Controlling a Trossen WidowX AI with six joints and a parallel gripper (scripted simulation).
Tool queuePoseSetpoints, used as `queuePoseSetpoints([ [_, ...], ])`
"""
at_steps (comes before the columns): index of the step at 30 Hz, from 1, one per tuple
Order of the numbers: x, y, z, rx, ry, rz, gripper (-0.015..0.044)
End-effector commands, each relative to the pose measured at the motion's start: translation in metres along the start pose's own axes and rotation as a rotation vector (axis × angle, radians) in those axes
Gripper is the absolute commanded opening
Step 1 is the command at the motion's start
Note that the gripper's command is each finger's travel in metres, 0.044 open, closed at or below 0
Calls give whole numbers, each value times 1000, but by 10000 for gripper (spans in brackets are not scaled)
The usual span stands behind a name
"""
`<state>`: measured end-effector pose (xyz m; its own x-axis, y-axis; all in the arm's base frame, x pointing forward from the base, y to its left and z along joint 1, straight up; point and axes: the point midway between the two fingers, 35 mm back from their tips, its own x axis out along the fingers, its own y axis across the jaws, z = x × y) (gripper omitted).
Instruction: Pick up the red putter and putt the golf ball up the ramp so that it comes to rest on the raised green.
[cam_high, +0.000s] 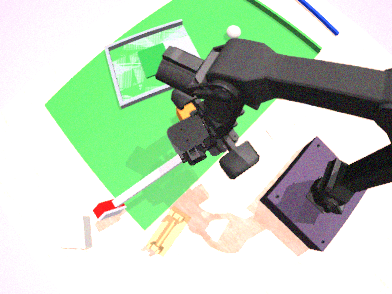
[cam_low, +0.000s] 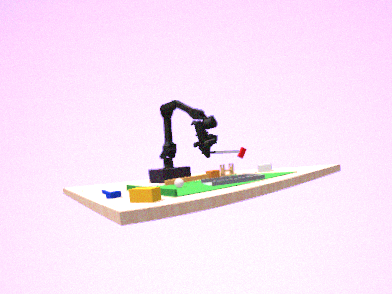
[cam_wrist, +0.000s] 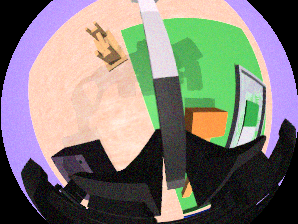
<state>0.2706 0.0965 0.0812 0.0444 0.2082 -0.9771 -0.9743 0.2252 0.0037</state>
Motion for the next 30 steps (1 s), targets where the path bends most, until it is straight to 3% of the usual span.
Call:
queuePoseSetpoints([
  [1,-4,-14,-18,120,14,-18,0],
  [30,-51,-59,-167,1077,94,-149,0],
])
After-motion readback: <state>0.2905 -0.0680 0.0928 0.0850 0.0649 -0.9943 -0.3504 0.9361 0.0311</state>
